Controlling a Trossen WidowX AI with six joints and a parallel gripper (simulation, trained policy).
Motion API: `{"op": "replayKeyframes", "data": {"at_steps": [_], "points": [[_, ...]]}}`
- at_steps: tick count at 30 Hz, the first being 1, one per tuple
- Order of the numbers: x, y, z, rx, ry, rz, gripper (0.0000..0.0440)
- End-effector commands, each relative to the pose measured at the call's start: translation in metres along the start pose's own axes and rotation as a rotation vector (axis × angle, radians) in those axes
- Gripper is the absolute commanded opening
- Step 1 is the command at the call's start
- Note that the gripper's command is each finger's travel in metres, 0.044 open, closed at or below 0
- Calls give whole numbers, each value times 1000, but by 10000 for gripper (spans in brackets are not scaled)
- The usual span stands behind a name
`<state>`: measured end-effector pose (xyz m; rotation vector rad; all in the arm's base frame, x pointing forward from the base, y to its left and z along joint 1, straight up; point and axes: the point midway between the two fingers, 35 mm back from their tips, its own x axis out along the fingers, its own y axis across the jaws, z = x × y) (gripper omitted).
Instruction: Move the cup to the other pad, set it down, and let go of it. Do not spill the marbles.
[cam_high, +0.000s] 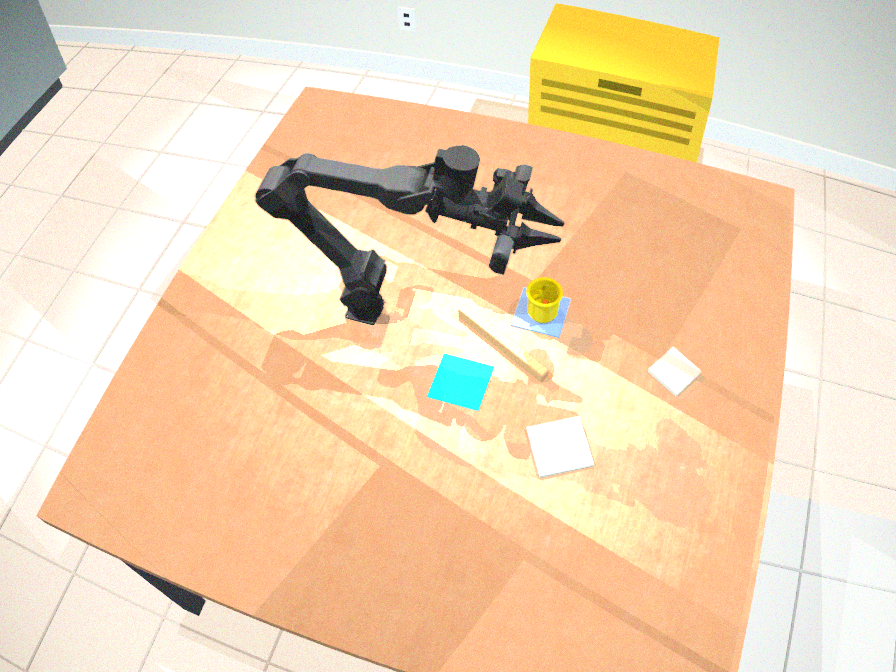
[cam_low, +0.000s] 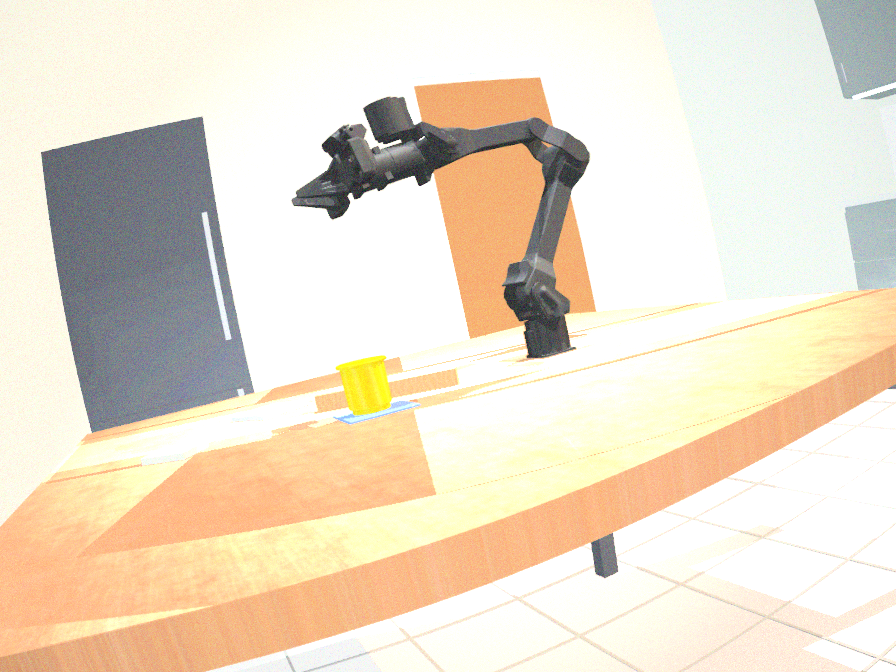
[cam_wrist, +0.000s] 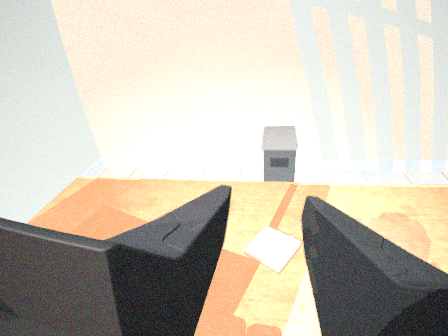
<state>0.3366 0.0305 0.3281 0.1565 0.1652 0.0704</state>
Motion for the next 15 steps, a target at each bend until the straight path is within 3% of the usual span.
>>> {"op": "replayKeyframes", "data": {"at_steps": [1, 15], "points": [[7, 5, -4, 45, 61, 10, 139], [20, 21, -6, 203, 227, 6, 141]]}}
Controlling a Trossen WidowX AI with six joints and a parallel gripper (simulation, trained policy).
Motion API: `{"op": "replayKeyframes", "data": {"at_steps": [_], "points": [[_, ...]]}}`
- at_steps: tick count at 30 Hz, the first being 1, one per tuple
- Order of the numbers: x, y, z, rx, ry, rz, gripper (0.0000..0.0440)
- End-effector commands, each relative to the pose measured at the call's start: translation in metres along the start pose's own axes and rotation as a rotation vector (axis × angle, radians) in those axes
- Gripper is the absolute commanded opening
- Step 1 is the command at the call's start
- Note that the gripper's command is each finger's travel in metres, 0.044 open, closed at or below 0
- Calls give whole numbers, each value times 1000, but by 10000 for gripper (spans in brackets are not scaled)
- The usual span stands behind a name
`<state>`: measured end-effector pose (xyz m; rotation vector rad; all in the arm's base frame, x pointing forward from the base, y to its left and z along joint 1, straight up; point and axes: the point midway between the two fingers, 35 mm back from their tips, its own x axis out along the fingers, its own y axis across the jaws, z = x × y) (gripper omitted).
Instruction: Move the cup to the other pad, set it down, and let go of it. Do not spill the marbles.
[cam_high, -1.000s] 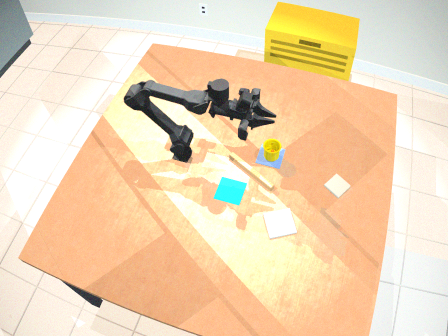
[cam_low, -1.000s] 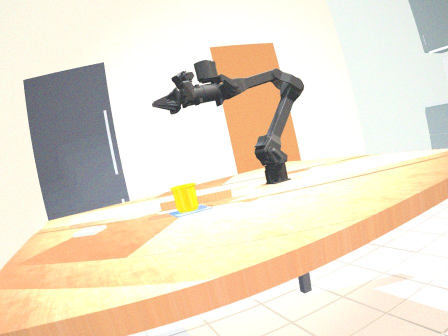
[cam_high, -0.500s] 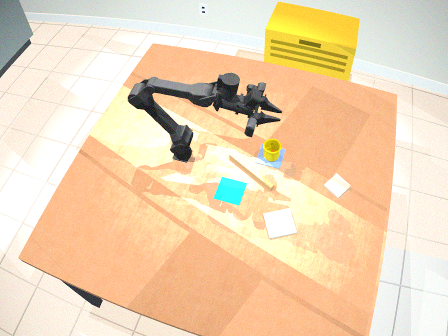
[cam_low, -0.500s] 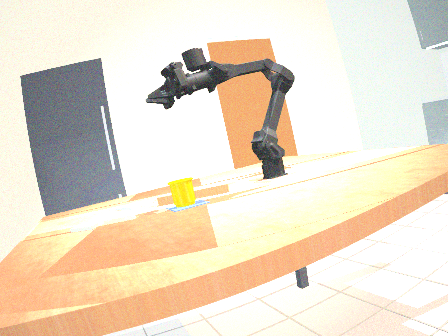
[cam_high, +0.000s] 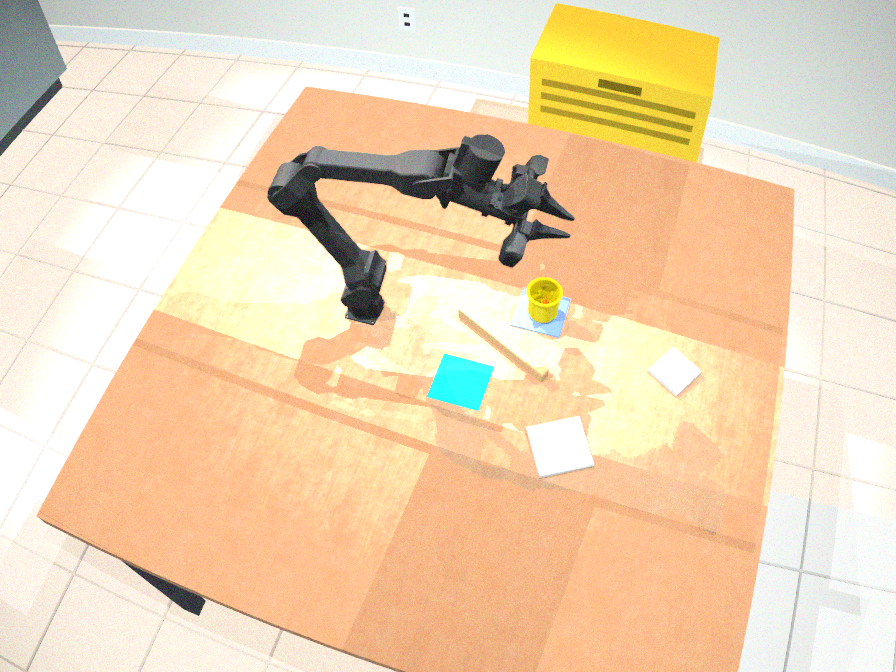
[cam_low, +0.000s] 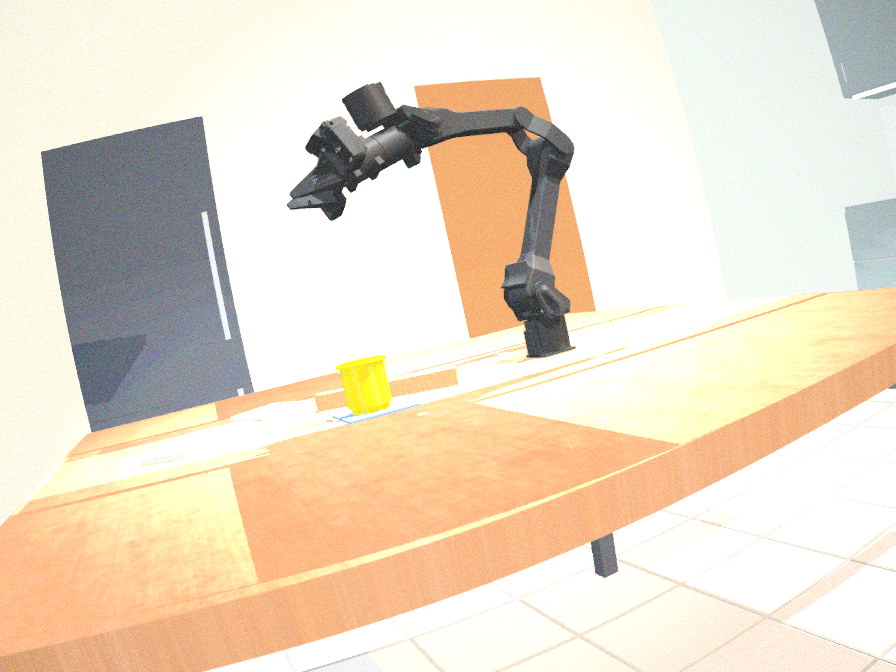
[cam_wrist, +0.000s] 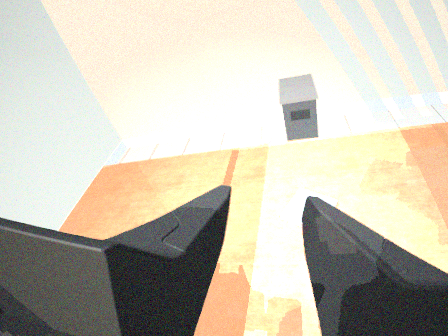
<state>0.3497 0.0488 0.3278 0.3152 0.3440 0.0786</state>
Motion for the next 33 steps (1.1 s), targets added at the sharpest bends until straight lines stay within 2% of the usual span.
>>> {"op": "replayKeyframes", "data": {"at_steps": [1, 17, 33], "points": [[7, 4, -5, 52, 65, -4, 142], [17, 21, -12, 259, 256, -58, 162], [26, 32, -29, 457, 442, -173, 166]]}}
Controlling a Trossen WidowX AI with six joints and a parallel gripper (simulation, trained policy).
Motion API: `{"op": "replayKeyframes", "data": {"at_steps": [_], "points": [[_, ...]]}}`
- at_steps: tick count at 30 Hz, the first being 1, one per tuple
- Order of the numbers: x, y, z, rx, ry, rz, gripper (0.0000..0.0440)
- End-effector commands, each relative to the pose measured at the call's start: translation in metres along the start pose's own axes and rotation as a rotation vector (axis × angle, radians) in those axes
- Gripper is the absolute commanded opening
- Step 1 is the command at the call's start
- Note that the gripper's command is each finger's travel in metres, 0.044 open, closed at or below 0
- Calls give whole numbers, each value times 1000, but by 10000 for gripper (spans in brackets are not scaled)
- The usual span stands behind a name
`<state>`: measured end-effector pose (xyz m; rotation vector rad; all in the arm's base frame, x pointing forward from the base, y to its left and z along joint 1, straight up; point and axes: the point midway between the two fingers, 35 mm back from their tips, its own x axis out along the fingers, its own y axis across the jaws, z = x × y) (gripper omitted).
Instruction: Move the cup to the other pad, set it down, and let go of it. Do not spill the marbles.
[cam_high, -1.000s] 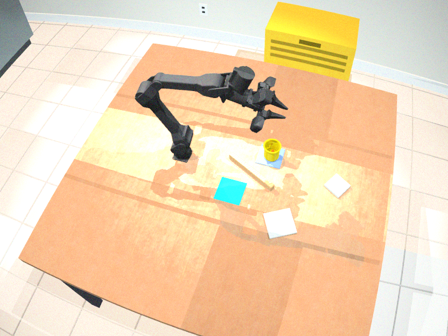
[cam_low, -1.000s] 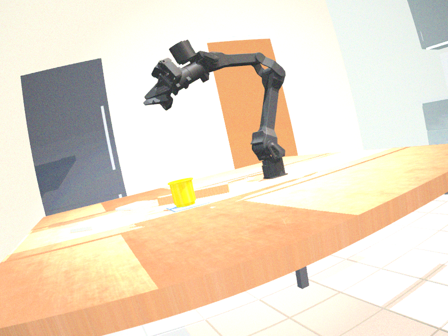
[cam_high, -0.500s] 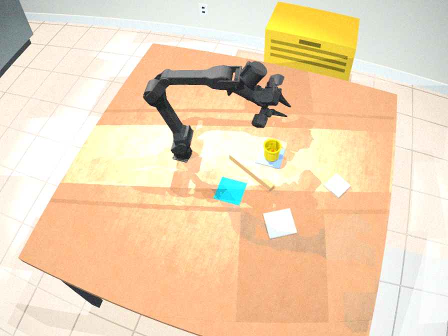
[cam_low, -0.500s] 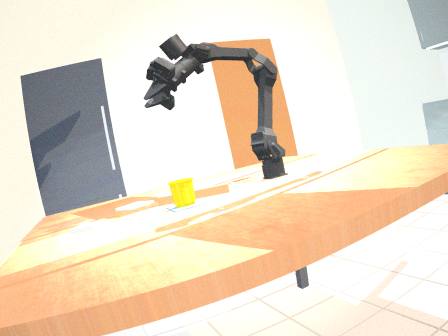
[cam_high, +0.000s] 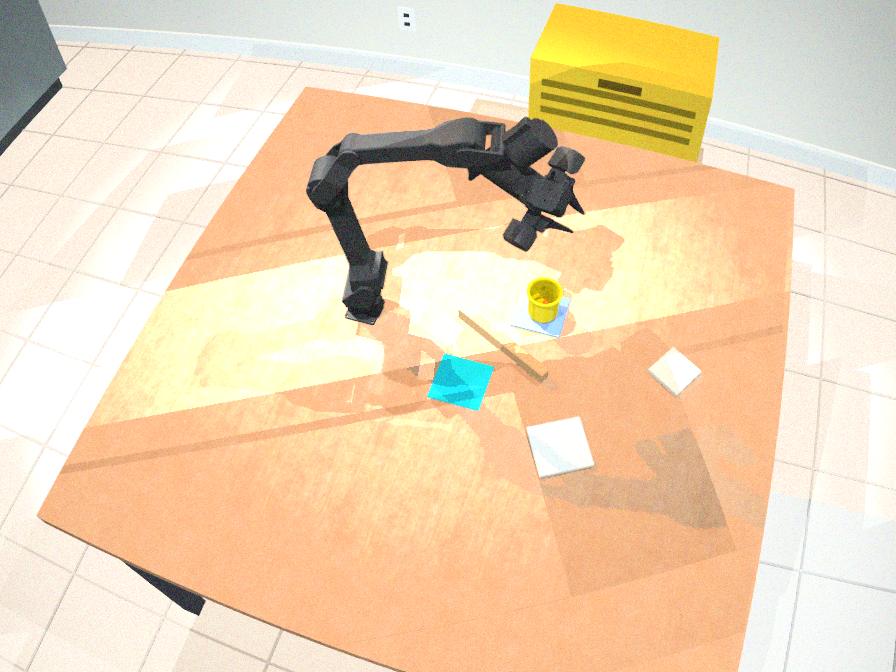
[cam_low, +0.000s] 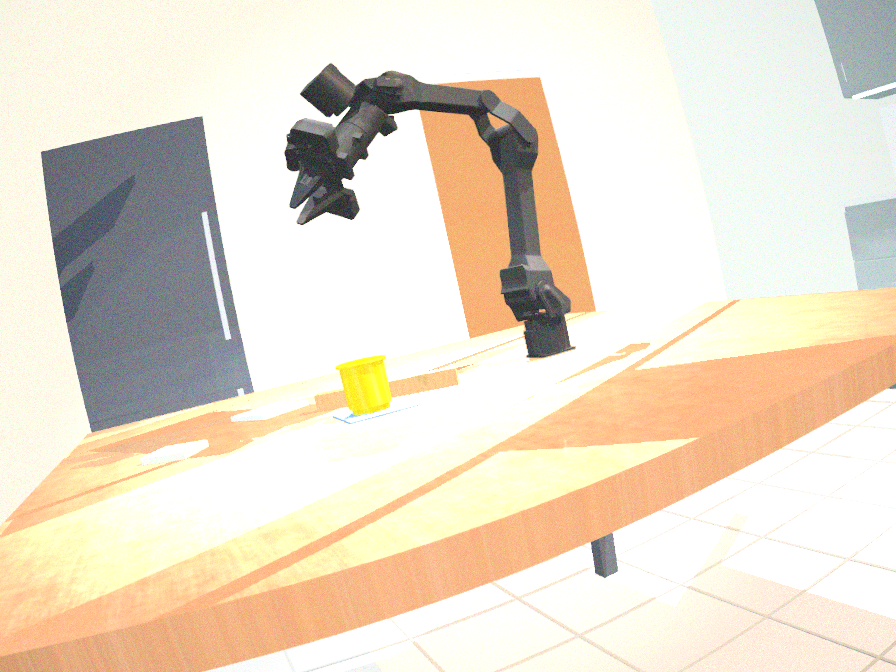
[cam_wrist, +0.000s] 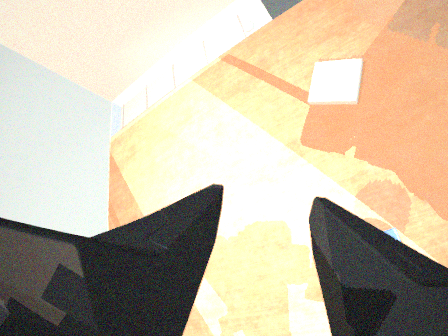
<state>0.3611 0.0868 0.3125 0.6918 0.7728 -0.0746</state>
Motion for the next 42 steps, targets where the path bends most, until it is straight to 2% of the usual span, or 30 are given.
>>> {"op": "replayKeyframes", "data": {"at_steps": [1, 16, 42], "points": [[9, -1, -7, 54, 57, -43, 166], [30, -15, -27, 191, 191, -221, 145], [68, -73, -81, 240, 405, -628, 177]]}}
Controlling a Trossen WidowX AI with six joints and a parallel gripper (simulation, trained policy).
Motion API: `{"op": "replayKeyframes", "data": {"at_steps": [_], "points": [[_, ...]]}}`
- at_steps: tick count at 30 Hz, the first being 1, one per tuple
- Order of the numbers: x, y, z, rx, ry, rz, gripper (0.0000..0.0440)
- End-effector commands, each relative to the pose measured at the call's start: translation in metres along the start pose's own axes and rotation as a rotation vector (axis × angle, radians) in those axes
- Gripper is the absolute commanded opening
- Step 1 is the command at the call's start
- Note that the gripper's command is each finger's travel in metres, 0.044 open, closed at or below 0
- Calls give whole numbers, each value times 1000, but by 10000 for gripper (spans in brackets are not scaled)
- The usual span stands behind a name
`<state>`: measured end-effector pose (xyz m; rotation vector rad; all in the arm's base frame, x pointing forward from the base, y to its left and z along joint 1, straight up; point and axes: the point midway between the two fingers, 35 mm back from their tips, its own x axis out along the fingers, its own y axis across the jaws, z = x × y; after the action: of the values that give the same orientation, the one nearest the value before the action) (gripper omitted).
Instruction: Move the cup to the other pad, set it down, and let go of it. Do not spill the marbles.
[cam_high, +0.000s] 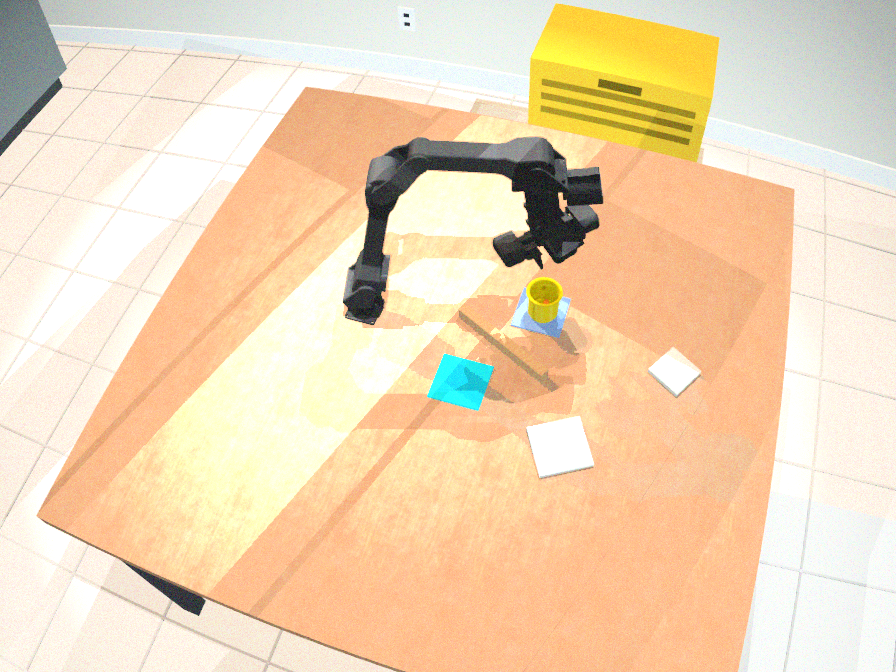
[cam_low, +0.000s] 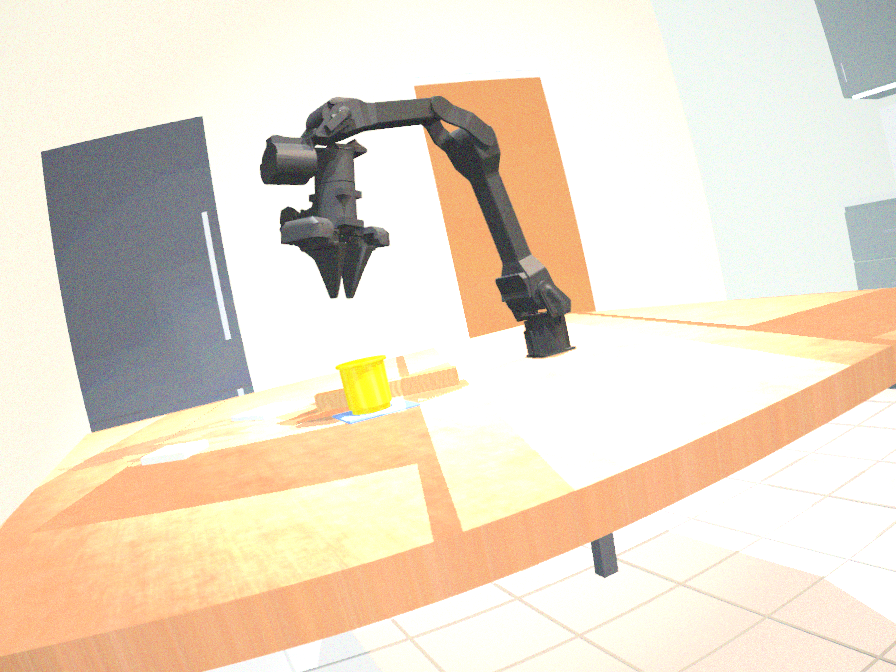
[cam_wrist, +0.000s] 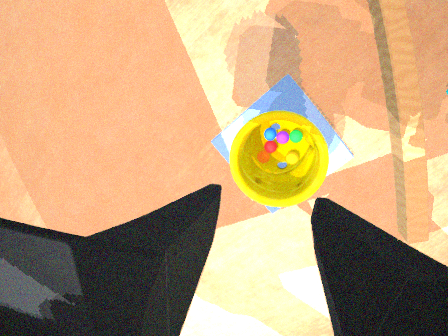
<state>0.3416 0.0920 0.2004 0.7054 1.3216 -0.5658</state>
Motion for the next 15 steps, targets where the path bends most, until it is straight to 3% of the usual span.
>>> {"op": "replayKeyframes", "data": {"at_steps": [1, 15], "points": [[17, -7, -3, 10, 27, -86, 178], [60, -25, -10, 46, 60, -246, 193]]}}
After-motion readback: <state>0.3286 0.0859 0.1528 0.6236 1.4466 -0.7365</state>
